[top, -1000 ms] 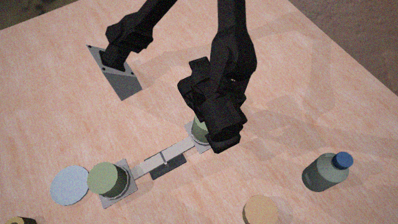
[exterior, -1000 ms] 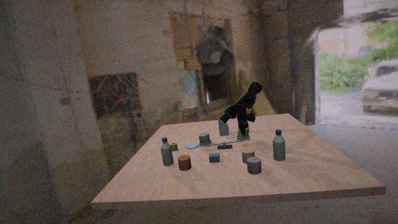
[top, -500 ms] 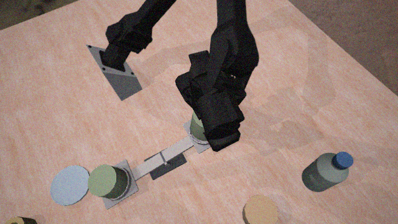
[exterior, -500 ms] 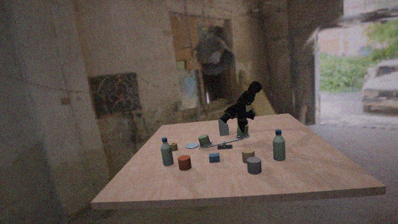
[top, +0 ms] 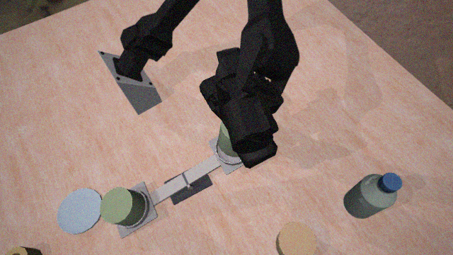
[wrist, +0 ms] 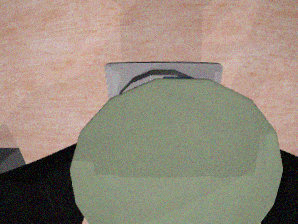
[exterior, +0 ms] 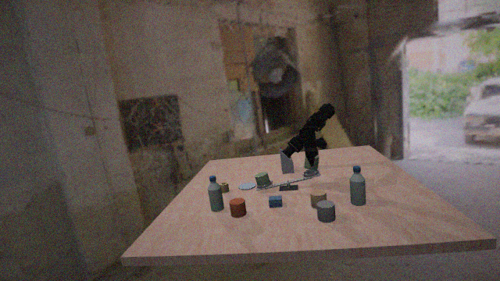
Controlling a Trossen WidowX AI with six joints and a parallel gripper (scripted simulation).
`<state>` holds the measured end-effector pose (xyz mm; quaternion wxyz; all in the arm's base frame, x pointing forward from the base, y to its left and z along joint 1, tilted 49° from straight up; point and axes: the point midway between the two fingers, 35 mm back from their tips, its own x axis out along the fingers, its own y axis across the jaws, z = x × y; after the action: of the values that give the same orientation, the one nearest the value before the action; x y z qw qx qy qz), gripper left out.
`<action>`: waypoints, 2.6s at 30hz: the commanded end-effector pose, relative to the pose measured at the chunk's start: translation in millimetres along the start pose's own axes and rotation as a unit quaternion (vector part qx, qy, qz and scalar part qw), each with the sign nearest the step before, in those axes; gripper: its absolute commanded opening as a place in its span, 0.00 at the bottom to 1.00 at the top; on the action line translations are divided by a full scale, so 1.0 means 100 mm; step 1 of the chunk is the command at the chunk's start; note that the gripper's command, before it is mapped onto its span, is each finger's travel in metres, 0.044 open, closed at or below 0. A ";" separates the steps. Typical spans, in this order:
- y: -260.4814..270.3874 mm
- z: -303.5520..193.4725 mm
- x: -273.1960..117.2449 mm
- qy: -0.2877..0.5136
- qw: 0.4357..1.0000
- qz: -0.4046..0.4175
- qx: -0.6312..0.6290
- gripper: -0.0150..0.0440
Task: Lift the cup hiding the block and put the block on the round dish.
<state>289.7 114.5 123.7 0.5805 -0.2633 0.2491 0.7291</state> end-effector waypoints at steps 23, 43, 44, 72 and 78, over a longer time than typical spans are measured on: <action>0.03 0.02 -0.37 -0.004 1.000 -0.002 -0.003 0.25; 0.06 0.02 -0.42 -0.008 1.000 0.000 0.000 0.25; 0.06 0.02 -0.42 -0.008 1.000 0.000 0.000 0.25; 0.06 0.02 -0.42 -0.008 1.000 0.000 0.000 0.25; 0.06 0.02 -0.42 -0.008 1.000 0.000 0.000 0.25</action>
<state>291.5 84.7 154.5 0.5817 -0.2574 0.2438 0.7321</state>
